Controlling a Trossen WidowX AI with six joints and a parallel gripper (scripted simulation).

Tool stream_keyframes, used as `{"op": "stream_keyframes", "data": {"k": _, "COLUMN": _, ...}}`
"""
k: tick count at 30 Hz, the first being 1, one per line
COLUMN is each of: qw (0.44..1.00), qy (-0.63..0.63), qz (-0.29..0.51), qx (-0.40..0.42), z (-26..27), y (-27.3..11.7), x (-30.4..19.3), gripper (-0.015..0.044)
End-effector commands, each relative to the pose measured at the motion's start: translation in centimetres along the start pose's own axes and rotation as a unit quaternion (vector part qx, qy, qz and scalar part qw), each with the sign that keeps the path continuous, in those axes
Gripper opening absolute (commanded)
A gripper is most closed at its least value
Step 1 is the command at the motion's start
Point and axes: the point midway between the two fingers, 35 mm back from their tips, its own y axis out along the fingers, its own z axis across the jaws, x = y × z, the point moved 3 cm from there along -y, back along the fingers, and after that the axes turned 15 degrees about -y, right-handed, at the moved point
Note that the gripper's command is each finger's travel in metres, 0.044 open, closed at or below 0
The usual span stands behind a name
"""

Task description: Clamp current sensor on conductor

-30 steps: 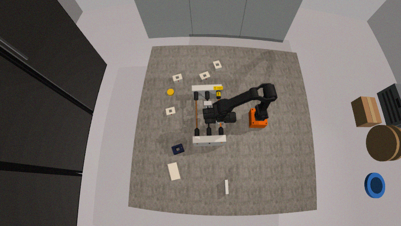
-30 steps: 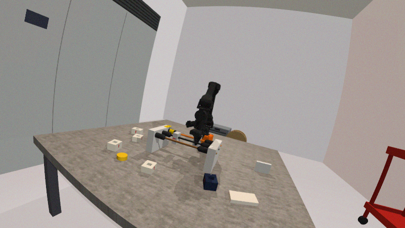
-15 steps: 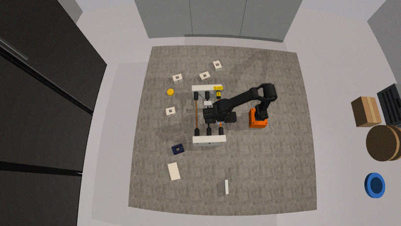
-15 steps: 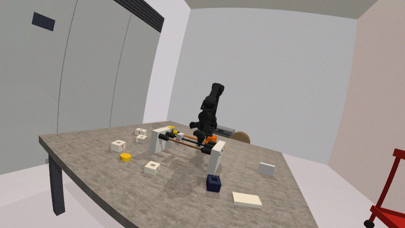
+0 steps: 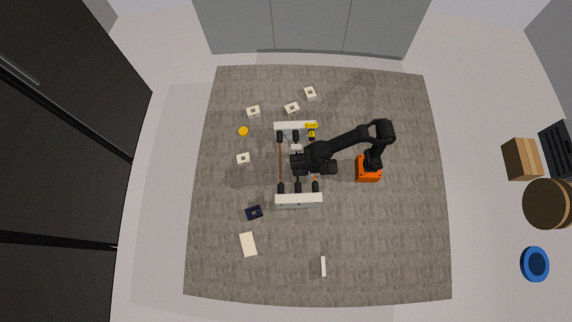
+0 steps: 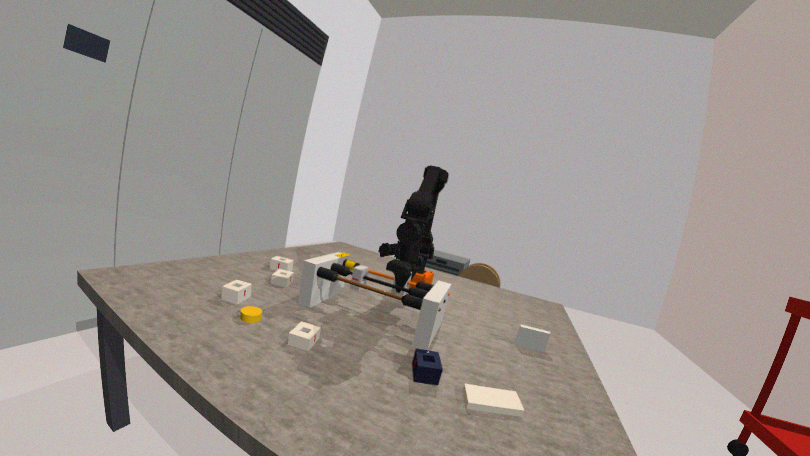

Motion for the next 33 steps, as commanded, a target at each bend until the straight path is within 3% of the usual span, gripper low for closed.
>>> {"op": "stream_keyframes", "data": {"k": 1, "qw": 1.000, "qy": 0.000, "qz": 0.000, "qx": -0.002, "z": -0.17, "y": 0.10, "x": -0.04, "gripper": 0.0000}}
{"op": "stream_keyframes", "data": {"k": 18, "qw": 1.000, "qy": 0.000, "qz": 0.000, "qx": -0.001, "z": -0.24, "y": 0.75, "x": -0.07, "gripper": 0.0000}}
{"op": "stream_keyframes", "data": {"k": 28, "qw": 1.000, "qy": 0.000, "qz": 0.000, "qx": 0.002, "z": -0.07, "y": 0.22, "x": -0.03, "gripper": 0.0262}}
{"op": "stream_keyframes", "data": {"k": 33, "qw": 1.000, "qy": 0.000, "qz": 0.000, "qx": 0.002, "z": -0.07, "y": 0.22, "x": -0.03, "gripper": 0.0262}}
